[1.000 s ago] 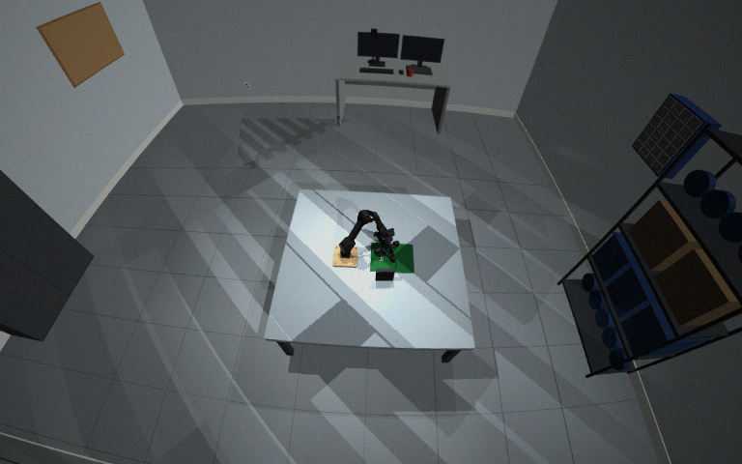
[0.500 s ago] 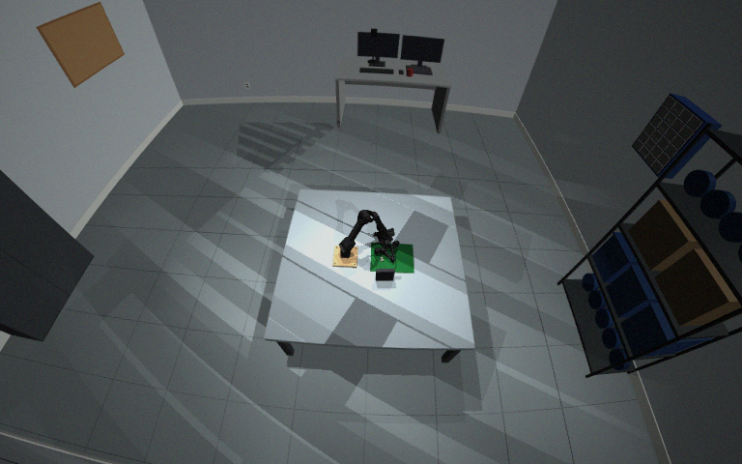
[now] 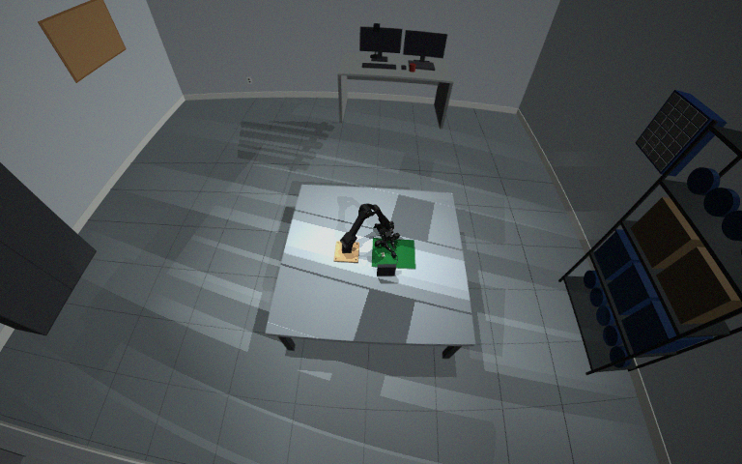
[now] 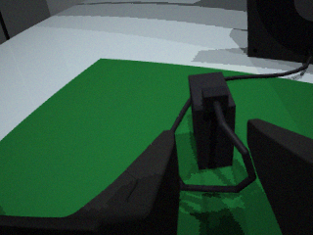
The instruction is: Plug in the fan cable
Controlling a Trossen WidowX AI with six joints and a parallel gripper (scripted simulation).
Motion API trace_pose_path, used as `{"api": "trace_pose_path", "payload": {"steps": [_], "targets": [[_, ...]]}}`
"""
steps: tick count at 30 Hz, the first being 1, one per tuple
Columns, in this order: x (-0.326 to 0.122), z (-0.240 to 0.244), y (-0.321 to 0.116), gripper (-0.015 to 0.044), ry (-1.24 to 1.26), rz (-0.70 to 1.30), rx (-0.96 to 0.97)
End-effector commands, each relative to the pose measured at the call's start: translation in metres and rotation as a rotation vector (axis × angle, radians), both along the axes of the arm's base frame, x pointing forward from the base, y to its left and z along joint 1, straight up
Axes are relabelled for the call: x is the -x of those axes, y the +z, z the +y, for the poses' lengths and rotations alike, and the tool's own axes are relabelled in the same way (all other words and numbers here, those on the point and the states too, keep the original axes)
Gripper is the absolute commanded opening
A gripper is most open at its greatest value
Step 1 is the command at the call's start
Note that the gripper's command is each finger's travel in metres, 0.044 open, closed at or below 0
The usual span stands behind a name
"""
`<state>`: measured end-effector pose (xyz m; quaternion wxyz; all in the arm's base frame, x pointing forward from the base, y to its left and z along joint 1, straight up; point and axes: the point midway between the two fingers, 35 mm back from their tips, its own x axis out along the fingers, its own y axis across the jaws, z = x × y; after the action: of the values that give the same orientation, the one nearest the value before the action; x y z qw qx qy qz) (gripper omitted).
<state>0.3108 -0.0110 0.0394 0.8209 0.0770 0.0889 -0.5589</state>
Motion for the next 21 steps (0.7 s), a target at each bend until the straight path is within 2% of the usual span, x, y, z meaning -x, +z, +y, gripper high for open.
{"api": "trace_pose_path", "payload": {"steps": [1,21], "targets": [[0.003,0.010,0.003,0.0140,0.001,0.001,-0.012],[0.020,0.046,0.035,0.0140,-0.011,-0.010,-0.011]]}}
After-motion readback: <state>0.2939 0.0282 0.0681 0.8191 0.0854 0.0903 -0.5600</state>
